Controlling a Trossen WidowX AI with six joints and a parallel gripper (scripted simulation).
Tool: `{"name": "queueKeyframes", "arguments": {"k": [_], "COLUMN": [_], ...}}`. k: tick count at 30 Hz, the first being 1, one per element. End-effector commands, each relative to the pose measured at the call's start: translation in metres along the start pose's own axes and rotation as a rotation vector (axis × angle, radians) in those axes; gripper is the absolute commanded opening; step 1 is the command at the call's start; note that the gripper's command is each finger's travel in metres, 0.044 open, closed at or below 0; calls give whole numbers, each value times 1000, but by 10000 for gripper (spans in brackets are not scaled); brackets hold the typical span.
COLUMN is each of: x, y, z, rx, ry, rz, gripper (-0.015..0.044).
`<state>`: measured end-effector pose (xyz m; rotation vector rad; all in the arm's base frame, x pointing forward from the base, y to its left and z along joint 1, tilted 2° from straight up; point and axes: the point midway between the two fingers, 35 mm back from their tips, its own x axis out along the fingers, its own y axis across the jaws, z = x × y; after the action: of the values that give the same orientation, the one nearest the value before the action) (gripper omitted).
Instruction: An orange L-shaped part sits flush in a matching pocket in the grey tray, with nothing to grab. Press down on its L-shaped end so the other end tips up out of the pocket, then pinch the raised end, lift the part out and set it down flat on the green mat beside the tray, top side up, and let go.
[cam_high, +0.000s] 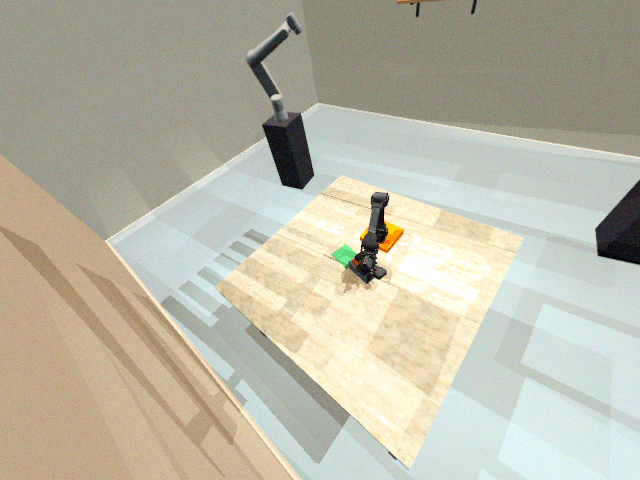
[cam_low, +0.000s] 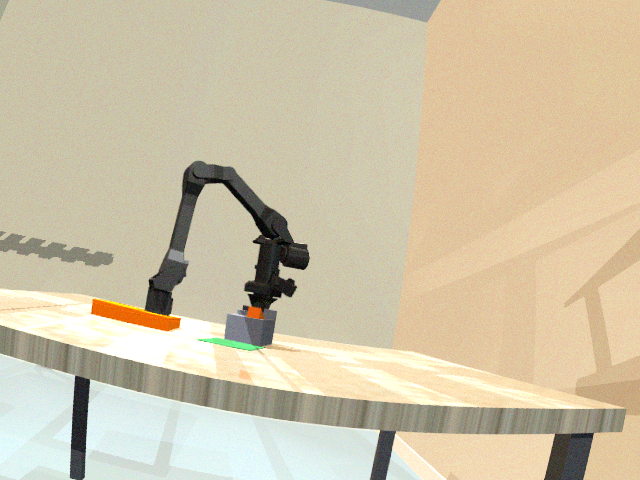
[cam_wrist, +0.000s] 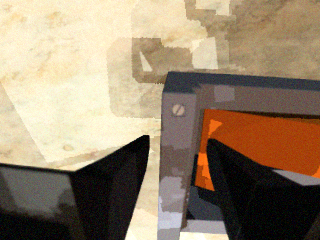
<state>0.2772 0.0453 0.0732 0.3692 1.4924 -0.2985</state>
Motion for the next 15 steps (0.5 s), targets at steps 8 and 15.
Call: {"name": "queueKeyframes", "arguments": {"k": [8, 15], "x": [17, 17], "y": [0, 0], "z": [-1, -1], "rx": [1, 1], "ry": [4, 4], "rz": [-1, -1], "gripper": [180, 180]}}
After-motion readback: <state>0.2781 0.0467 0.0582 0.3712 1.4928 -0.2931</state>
